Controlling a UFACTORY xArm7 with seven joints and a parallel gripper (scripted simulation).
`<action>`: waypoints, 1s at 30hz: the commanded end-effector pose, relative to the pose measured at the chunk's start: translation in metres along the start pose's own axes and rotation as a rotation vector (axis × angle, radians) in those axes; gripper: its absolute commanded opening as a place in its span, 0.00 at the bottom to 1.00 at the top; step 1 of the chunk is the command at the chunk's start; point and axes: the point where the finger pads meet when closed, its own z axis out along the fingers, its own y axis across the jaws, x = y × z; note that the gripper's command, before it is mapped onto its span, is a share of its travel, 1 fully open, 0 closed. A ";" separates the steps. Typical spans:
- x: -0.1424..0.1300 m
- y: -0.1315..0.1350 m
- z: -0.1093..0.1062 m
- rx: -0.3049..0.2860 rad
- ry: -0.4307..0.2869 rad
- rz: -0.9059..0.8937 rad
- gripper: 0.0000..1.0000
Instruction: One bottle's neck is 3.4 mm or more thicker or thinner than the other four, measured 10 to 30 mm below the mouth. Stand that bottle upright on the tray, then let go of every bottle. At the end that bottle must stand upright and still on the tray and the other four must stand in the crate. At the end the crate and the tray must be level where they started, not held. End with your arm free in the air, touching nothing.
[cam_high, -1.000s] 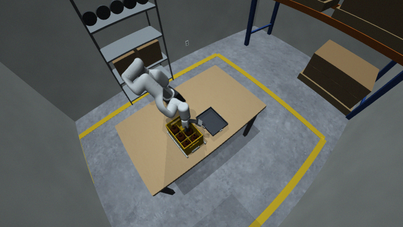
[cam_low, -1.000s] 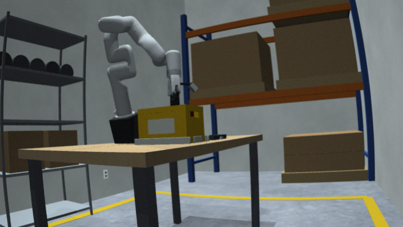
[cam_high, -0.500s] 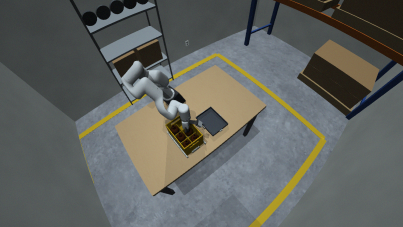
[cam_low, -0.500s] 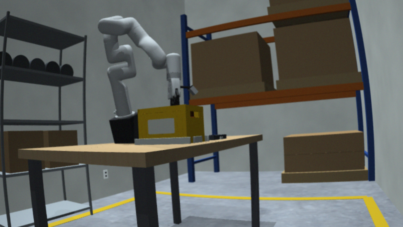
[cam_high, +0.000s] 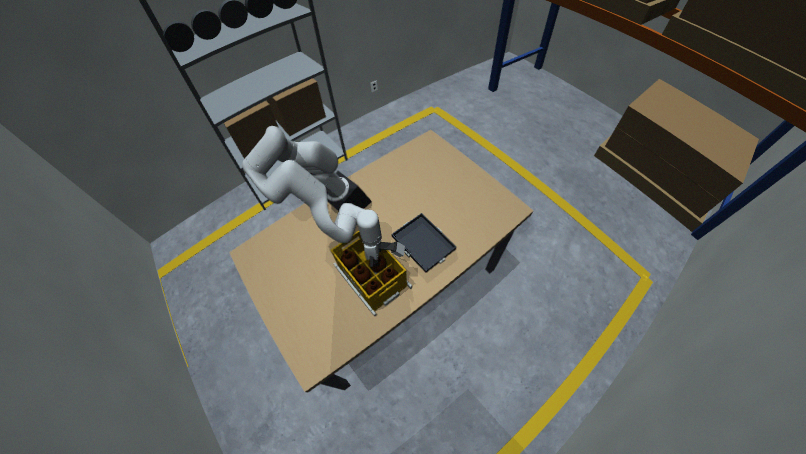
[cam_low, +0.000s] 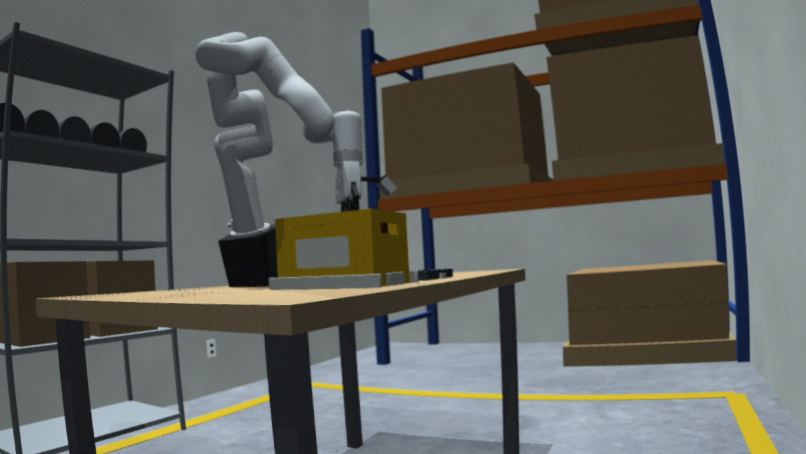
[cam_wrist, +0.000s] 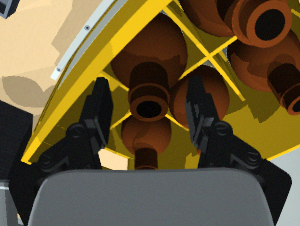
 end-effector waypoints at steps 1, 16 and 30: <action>0.001 0.001 0.000 -0.003 0.002 0.000 0.65; 0.001 0.001 0.002 -0.003 0.002 0.000 0.65; 0.001 0.001 0.002 -0.003 0.002 0.000 0.00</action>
